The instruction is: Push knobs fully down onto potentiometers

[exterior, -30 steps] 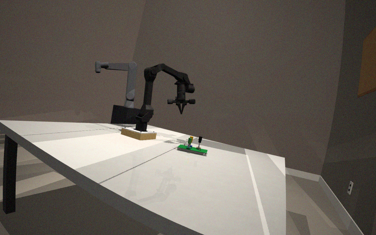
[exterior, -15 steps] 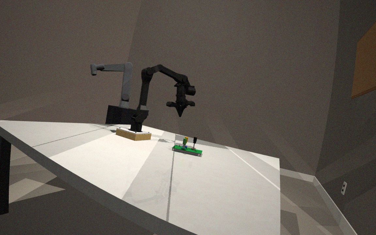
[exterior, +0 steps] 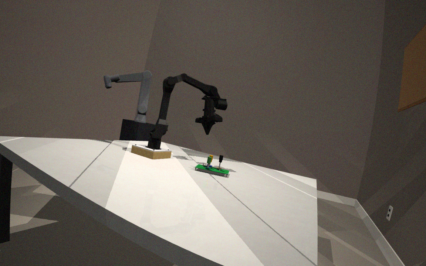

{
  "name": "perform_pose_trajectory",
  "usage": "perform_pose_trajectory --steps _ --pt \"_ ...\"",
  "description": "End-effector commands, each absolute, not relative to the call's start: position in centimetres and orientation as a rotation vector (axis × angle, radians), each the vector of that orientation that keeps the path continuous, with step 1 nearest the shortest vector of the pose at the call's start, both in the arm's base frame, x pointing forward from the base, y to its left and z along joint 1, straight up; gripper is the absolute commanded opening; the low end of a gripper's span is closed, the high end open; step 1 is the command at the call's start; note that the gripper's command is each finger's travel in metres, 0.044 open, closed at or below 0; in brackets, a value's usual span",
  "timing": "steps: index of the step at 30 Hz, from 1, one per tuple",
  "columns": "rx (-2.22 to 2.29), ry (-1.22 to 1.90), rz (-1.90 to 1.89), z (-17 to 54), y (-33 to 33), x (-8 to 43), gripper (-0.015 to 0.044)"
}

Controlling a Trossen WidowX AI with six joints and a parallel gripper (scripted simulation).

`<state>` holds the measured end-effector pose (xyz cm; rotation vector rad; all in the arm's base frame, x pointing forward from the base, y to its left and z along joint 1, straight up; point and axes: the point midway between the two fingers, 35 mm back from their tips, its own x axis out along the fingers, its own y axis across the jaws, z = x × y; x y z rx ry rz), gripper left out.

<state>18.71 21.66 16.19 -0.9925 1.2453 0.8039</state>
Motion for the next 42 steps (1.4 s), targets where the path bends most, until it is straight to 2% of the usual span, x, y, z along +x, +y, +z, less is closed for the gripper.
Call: perform_pose_trajectory --steps 1,42 --pt "-0.894 1.286 0.725 15.9 21.3 19.7 0.0" --pt "0.228 1.479 -0.255 13.5 13.6 28.6 0.0"
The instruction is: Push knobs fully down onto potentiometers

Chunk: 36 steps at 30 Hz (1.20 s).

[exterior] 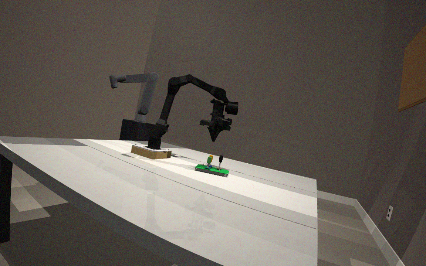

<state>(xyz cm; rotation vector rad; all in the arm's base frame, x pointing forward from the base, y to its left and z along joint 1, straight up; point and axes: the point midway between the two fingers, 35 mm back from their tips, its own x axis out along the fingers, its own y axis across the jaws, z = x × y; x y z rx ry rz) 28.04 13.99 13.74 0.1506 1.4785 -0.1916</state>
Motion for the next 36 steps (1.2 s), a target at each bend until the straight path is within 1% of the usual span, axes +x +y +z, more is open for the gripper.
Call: perform_pose_trajectory --steps 1,25,36 --pt "0.256 1.478 -0.28 13.5 13.4 28.7 0.0" --pt "0.919 1.361 -0.893 11.9 7.8 32.0 0.0" --pt "0.937 1.355 -0.91 9.9 7.7 32.2 0.0"
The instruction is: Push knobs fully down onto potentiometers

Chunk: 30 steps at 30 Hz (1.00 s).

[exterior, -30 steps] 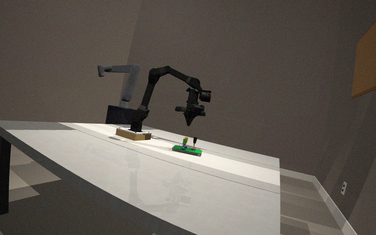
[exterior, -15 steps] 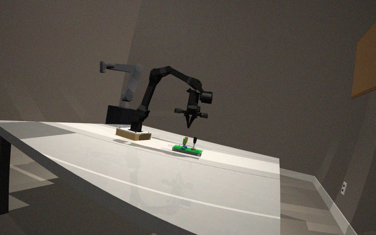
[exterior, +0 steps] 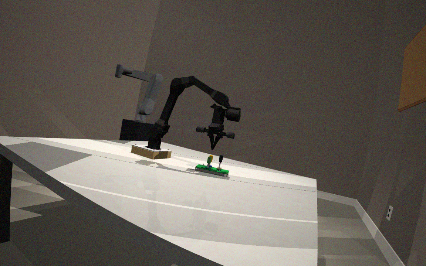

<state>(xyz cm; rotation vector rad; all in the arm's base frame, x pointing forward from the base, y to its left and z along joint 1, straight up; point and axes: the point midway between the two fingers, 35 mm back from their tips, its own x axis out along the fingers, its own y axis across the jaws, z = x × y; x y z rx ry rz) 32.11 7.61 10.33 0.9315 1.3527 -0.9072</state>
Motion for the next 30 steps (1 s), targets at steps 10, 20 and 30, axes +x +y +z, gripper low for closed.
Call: perform_pose_trajectory --steps 10,20,30 --pt "0.937 1.355 -0.91 8.9 7.7 32.2 0.0" --pt "0.937 1.355 -0.91 7.8 7.7 32.2 0.0" --pt "0.937 1.355 -0.91 7.7 7.7 32.2 0.0"
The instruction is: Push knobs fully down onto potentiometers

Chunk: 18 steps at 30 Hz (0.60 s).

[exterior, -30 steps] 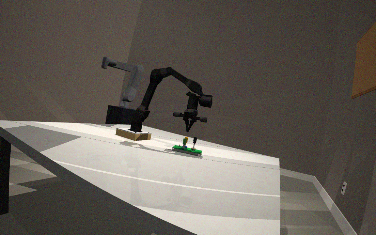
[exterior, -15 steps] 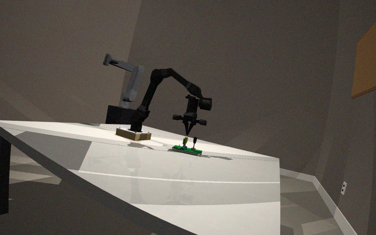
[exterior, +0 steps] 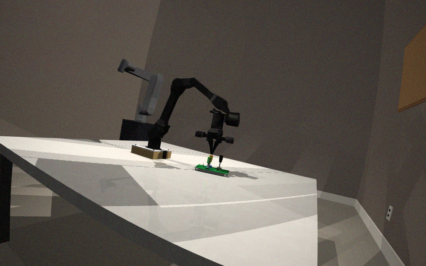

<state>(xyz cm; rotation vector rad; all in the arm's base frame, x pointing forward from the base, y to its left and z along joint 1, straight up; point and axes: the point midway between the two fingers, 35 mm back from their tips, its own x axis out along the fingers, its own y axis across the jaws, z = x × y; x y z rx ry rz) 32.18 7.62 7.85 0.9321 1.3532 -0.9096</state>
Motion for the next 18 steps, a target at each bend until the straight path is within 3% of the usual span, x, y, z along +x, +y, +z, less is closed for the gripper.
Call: perform_pose_trajectory --steps 1,18 --pt "0.937 1.355 -0.91 7.71 7.69 32.18 0.0" --pt "0.937 1.355 -0.91 7.26 7.7 32.19 0.0"
